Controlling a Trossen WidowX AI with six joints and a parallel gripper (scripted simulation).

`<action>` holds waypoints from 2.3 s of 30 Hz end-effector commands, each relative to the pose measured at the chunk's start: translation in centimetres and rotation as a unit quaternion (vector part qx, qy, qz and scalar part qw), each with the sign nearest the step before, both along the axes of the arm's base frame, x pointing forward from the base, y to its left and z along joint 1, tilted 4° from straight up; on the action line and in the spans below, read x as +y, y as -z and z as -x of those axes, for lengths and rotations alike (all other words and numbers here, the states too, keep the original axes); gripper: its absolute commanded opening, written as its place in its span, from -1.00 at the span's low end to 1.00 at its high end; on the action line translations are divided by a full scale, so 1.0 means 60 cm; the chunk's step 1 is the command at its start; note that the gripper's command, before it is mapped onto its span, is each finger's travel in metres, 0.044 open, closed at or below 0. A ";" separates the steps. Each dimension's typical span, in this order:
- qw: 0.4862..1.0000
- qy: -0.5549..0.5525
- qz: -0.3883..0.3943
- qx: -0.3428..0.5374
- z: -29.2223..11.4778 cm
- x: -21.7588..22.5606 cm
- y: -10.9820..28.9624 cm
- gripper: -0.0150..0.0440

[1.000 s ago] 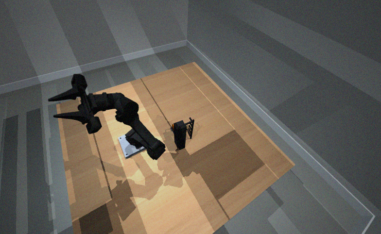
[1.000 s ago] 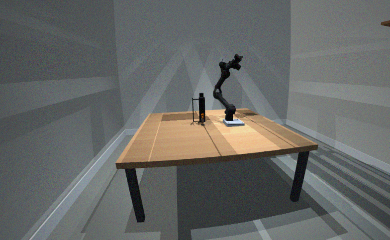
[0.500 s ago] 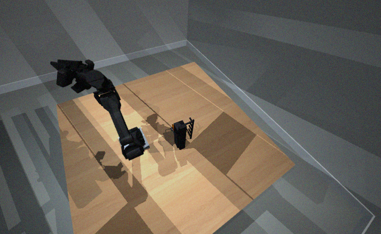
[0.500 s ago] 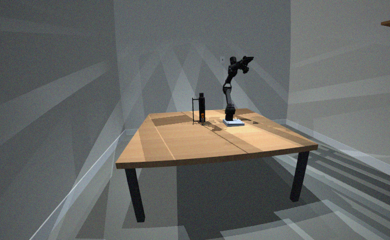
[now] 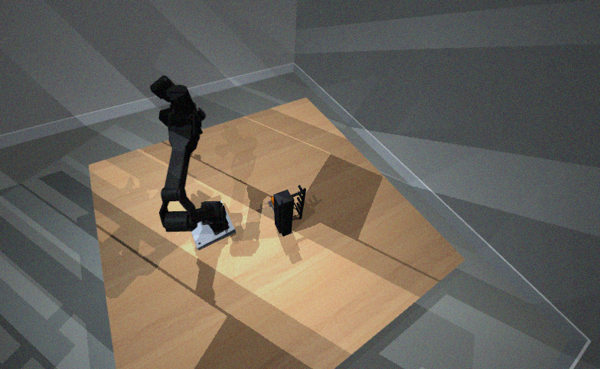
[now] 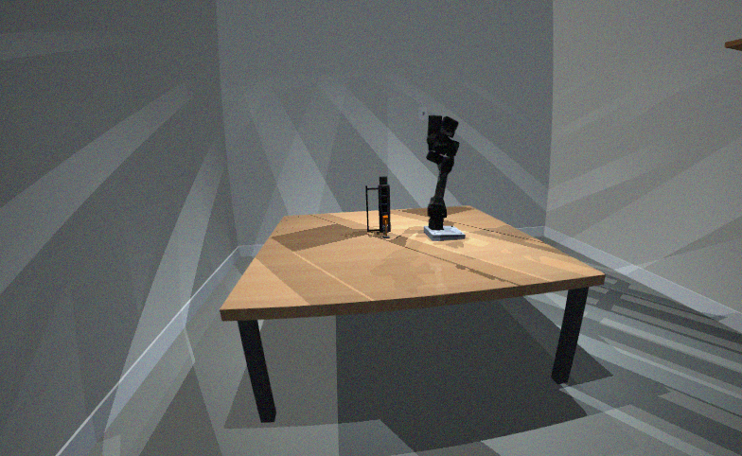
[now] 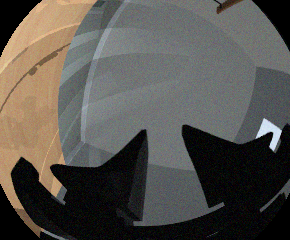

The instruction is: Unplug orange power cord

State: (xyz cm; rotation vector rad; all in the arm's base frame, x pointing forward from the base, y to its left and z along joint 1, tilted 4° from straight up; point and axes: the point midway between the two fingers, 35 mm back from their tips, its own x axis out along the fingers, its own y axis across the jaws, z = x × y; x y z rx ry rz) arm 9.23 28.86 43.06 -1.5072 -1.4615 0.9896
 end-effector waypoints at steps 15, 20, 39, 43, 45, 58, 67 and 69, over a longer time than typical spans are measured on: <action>0.811 0.390 0.252 0.355 -0.318 -0.158 0.338 0.05; 0.691 0.482 0.295 0.451 -0.346 -0.261 0.426 0.05; 0.349 0.602 0.352 0.626 -0.284 -0.492 0.570 0.05; 0.349 0.602 0.352 0.626 -0.283 -0.499 0.570 0.05; 0.349 0.602 0.352 0.626 -0.282 -0.505 0.570 0.05; 0.349 0.603 0.352 0.625 -0.276 -0.539 0.570 0.05; 0.348 0.603 0.353 0.625 -0.271 -0.559 0.570 0.05; 0.348 0.603 0.353 0.625 -0.271 -0.559 0.572 0.05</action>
